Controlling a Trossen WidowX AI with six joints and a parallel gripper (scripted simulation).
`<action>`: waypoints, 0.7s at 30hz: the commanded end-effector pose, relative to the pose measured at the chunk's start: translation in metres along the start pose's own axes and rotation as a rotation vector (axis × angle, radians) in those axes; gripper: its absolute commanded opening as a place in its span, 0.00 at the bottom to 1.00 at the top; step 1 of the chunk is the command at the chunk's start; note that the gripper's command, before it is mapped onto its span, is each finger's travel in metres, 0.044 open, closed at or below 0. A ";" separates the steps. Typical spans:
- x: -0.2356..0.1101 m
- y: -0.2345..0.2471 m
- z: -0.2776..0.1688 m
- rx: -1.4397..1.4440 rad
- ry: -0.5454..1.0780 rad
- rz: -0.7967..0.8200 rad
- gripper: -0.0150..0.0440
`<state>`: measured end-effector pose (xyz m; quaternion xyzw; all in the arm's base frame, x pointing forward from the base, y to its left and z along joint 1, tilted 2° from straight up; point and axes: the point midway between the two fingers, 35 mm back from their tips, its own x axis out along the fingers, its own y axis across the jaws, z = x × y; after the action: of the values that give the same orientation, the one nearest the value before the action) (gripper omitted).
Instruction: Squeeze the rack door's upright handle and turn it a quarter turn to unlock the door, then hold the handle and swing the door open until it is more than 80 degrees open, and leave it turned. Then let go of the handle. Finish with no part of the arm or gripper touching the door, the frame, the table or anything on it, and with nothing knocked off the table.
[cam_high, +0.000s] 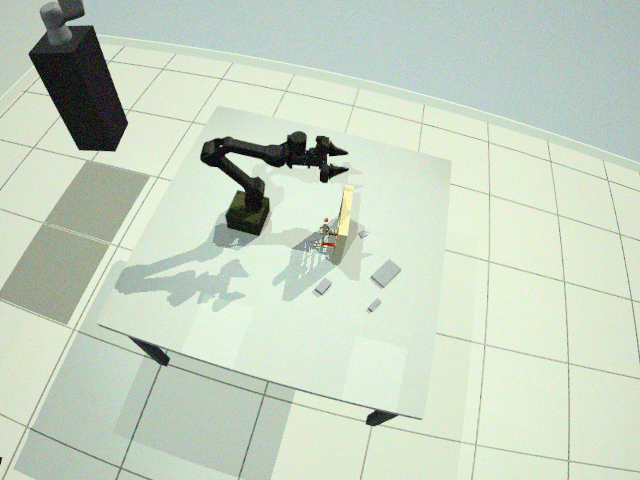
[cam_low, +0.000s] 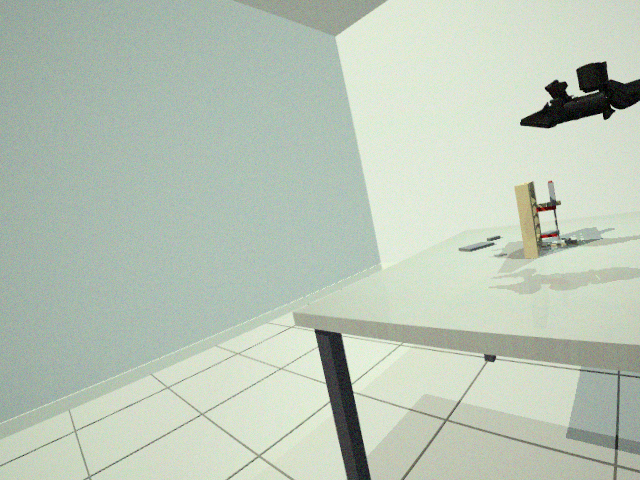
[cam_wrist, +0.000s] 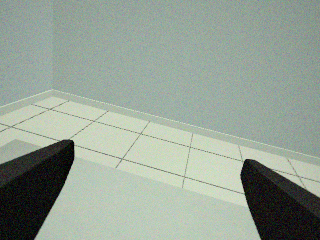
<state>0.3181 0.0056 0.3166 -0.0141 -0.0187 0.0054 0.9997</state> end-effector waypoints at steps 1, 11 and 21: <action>0.001 0.000 -0.001 -0.001 0.004 -0.001 0.89; 0.025 -0.028 -0.032 -0.036 0.261 -0.070 0.74; 0.036 -0.059 -0.067 -0.049 0.536 -0.128 0.74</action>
<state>0.3548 -0.0486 0.2594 -0.0359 0.2163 -0.0592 0.9739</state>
